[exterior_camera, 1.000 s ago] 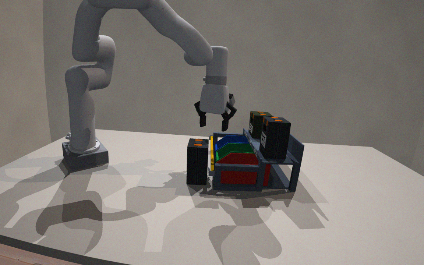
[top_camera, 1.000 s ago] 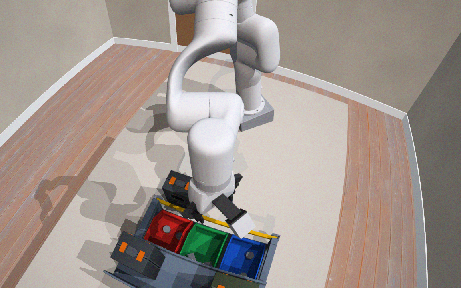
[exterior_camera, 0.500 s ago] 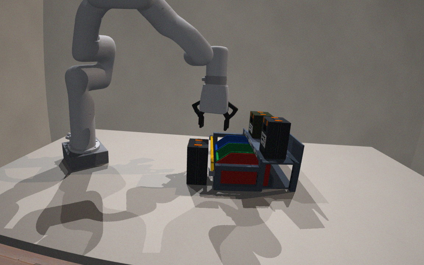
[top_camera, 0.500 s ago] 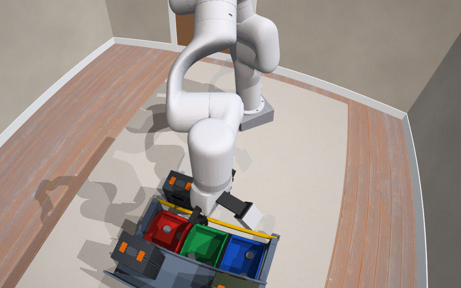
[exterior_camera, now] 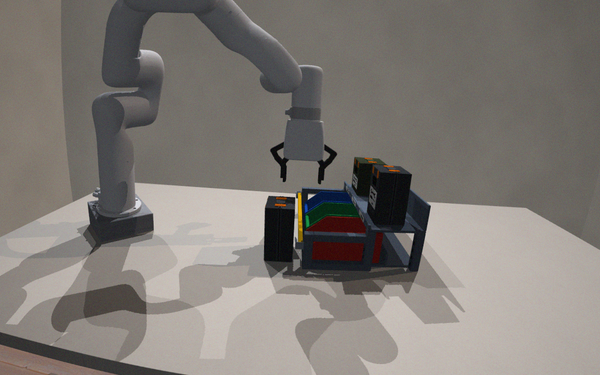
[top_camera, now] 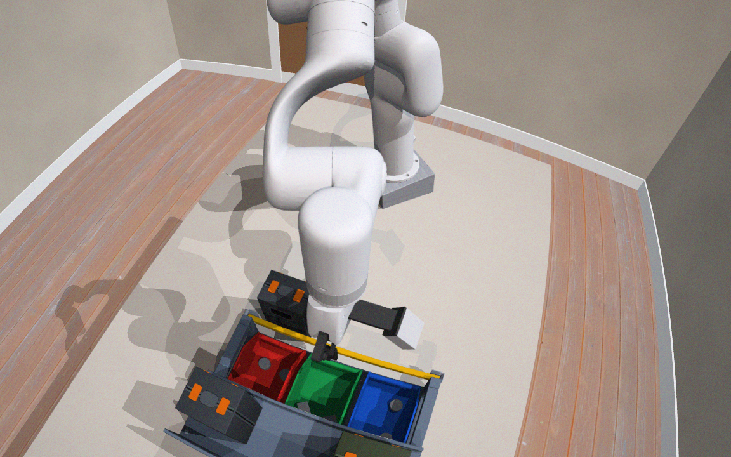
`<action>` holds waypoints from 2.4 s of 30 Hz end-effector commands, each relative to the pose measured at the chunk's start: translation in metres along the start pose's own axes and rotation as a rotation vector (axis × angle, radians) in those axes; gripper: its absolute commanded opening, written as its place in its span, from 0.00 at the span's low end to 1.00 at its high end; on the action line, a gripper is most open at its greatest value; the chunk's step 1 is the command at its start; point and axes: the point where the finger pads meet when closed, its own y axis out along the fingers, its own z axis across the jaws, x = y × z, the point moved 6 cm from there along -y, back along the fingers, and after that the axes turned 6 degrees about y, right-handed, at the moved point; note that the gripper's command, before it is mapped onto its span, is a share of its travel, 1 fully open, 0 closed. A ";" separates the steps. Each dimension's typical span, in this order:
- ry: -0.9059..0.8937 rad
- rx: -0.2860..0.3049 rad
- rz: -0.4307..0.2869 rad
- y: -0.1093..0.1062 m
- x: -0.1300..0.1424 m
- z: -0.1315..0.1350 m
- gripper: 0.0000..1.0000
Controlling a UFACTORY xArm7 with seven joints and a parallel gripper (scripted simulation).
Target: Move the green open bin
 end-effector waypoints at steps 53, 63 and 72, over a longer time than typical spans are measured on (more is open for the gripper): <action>-0.027 0.004 0.004 0.028 0.000 0.001 0.47; -0.027 0.004 0.004 0.073 0.000 0.001 0.47; -0.027 0.004 0.004 0.073 0.000 0.001 0.47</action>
